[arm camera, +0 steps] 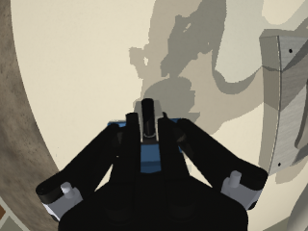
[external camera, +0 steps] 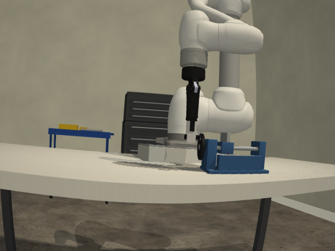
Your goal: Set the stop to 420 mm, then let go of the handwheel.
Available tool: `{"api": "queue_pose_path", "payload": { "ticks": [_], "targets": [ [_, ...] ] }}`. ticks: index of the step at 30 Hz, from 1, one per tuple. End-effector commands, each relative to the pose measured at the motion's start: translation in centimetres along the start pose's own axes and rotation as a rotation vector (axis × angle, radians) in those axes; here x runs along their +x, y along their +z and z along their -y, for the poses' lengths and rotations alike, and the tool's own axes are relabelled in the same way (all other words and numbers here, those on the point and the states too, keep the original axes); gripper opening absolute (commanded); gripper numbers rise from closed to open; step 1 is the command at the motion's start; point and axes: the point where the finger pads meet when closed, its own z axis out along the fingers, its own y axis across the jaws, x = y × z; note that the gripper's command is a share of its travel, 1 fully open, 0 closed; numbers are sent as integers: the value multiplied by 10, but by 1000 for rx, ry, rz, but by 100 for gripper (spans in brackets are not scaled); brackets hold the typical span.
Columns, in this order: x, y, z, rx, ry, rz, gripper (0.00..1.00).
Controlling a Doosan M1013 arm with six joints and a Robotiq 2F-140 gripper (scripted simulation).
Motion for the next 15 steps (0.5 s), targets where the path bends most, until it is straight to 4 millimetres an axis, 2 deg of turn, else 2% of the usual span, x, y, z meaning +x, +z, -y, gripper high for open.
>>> {"api": "queue_pose_path", "payload": {
  "ticks": [1, 5, 15],
  "targets": [
    [1, 5, -17, -10, 4, 2, 4],
    [1, 13, -25, -10, 4, 2, 4],
    [0, 31, -30, -10, 4, 2, 4]
  ]
}}
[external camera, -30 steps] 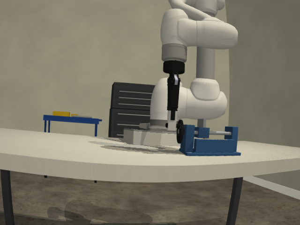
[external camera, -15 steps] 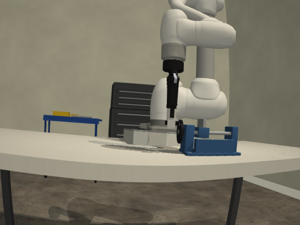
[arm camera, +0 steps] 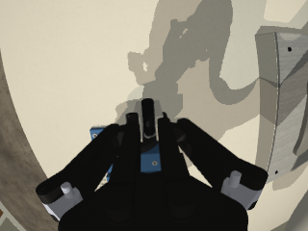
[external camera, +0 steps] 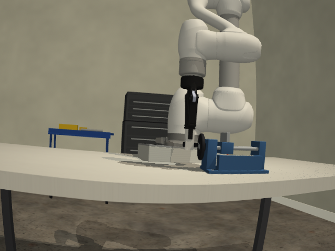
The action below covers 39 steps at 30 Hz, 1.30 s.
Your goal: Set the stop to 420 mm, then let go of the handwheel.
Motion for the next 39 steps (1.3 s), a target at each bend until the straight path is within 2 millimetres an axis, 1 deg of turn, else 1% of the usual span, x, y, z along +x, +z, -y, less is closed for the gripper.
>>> {"api": "queue_pose_path", "payload": {
  "ticks": [1, 7, 13, 24, 26, 32, 39],
  "targets": [
    [1, 9, 0, -4, 6, 5, 4],
    [1, 19, 3, -4, 6, 5, 4],
    [1, 24, 7, -4, 6, 5, 4],
    [1, 33, 22, -4, 6, 5, 4],
    [1, 33, 22, -4, 6, 5, 4],
    [1, 32, 37, -4, 6, 5, 4],
    [1, 20, 52, -4, 6, 5, 4]
  ]
}}
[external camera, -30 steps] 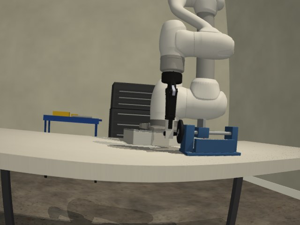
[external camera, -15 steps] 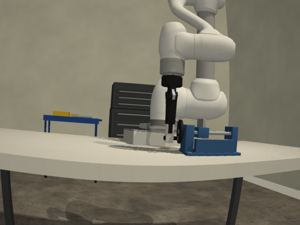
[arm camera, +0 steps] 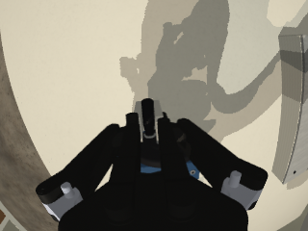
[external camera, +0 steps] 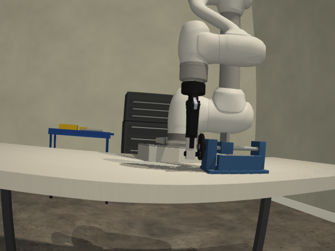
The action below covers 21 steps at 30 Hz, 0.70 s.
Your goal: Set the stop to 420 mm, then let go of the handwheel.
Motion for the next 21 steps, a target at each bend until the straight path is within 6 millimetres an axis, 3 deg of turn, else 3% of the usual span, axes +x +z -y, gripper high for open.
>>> {"api": "queue_pose_path", "payload": {
  "ticks": [1, 21],
  "targets": [
    [0, -9, 9, -1, -7, -4, 4],
    [0, -40, 5, -1, -7, -4, 4]
  ]
}}
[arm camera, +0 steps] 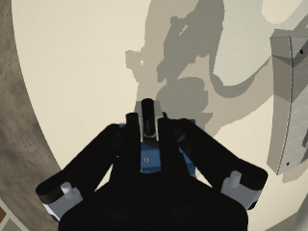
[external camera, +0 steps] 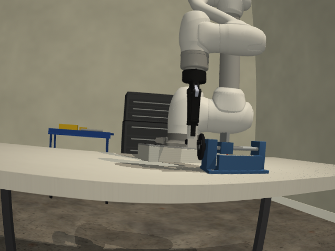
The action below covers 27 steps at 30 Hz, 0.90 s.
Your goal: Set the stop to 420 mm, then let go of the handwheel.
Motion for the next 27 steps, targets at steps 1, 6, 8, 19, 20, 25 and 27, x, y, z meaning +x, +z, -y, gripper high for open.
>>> {"api": "queue_pose_path", "payload": {
  "ticks": [1, 6, 8, 19, 20, 25, 27],
  "targets": [
    [0, -5, -4, 0, -3, -4, 4],
    [0, -10, -11, 0, -3, -4, 4],
    [0, -12, -14, 0, -3, -4, 4],
    [1, -14, -32, 0, -3, -4, 4],
    [1, -13, -34, 0, -3, -4, 4],
    [1, -6, -45, 0, -3, -4, 4],
    [1, -2, -49, 0, -3, -4, 4]
  ]
}}
